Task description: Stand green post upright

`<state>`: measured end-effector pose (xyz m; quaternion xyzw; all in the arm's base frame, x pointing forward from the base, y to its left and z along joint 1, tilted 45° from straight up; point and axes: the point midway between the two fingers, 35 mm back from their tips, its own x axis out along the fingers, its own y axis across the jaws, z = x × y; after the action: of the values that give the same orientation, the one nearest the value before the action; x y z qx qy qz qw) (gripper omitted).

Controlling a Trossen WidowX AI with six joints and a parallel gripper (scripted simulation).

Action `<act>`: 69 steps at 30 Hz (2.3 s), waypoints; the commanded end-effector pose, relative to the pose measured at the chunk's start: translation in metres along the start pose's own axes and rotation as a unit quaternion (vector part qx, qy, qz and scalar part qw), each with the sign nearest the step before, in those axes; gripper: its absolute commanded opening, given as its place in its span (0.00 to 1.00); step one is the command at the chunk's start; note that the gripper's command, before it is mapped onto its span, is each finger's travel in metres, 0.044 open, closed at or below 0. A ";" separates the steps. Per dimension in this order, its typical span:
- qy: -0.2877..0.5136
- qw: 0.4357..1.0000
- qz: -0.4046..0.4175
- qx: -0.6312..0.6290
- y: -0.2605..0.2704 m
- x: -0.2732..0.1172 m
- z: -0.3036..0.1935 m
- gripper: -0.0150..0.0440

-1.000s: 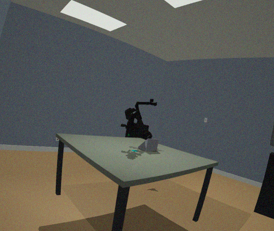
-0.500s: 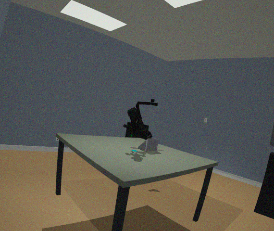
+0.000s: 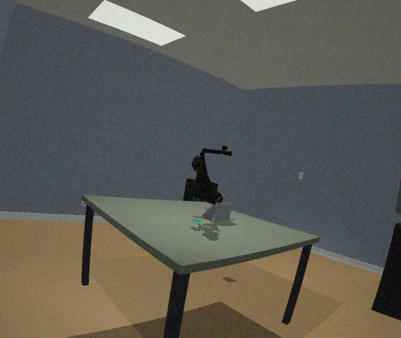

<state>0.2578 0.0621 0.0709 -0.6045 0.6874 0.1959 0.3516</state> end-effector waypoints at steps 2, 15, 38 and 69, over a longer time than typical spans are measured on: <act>0.000 0.998 0.000 -0.055 0.006 -0.001 0.016 0.29; -0.004 0.995 0.010 -0.096 0.013 0.000 0.025 0.29; -0.067 0.989 0.077 -0.103 0.020 0.013 0.021 0.29; -0.168 0.969 0.144 -0.108 0.027 0.023 0.018 0.29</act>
<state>0.2365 0.0643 0.0387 -0.4998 0.6773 0.4054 0.3565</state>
